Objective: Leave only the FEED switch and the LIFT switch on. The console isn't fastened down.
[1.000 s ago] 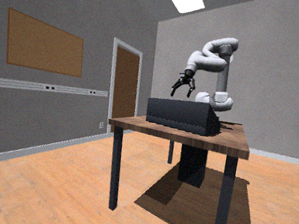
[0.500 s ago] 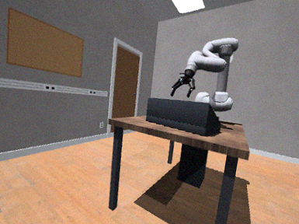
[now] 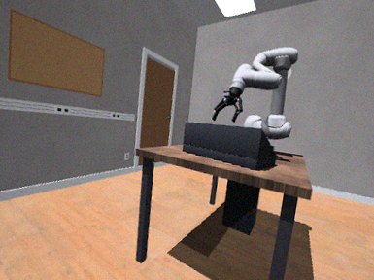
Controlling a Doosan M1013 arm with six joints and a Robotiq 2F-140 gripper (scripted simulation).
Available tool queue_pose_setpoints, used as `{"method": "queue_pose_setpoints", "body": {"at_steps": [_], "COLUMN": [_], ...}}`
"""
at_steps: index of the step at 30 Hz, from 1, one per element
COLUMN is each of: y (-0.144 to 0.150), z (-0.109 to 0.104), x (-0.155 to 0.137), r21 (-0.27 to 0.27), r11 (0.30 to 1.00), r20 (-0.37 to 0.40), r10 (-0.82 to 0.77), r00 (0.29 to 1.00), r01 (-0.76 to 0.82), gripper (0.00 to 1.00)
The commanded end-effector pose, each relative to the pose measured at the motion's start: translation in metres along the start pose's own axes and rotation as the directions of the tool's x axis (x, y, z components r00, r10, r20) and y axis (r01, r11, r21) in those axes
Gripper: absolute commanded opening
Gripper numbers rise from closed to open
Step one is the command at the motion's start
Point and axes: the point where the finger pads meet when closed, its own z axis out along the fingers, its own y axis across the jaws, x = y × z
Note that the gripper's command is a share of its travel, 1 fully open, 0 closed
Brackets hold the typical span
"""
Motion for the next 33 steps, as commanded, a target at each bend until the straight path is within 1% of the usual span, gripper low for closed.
{"method": "queue_pose_setpoints", "body": {"at_steps": [1,15,23,33], "y": [0.007,0.054,0.063,0.064], "z": [-0.001,-0.001,-0.001,-0.001], "x": [0.0,0.0,0.0,0.0], "r21": [0.002,0.002,0.002,0.002], "r11": [1.0,1.0,1.0,1.0], "r20": [-0.001,-0.002,-0.002,-0.001], "r10": [0.006,0.006,0.006,0.007], "r00": [1.0,1.0,1.0,1.0], "r01": [-0.006,-0.006,-0.006,-0.007], "gripper": [1.0,1.0,1.0,1.0]}}
